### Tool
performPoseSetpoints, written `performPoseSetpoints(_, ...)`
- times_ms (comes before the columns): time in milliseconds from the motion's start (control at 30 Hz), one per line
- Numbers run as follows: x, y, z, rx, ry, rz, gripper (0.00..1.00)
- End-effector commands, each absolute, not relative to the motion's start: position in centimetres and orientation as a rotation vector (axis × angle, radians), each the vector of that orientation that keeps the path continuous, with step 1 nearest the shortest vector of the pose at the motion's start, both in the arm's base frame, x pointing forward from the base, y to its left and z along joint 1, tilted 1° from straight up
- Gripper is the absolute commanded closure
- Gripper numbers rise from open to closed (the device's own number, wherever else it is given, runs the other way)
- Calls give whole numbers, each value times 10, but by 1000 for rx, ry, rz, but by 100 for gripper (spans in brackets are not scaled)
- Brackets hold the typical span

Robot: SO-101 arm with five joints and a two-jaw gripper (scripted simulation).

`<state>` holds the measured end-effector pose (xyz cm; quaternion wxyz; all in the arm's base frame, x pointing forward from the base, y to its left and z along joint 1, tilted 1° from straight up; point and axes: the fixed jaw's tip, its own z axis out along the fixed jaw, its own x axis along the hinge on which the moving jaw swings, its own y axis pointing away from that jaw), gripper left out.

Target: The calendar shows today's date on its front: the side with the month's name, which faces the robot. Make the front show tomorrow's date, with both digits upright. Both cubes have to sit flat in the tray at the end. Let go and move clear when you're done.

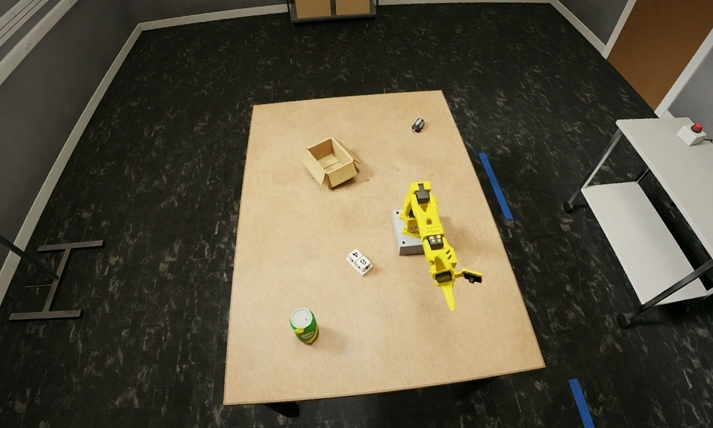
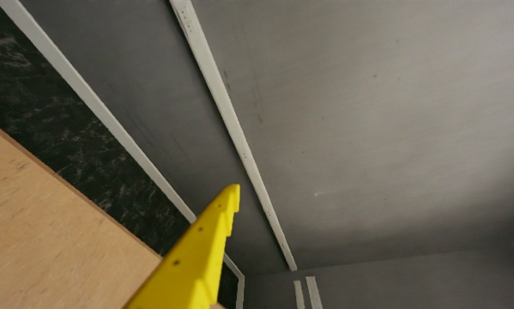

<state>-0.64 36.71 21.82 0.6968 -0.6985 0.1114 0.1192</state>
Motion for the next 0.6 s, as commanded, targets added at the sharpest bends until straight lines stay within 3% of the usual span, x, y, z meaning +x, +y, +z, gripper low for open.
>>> performPoseSetpoints(0, -6, 366, 220, -1552, 248, 267, 0)
performPoseSetpoints(567, 8, 363, 211, -1598, 227, 176, 2)
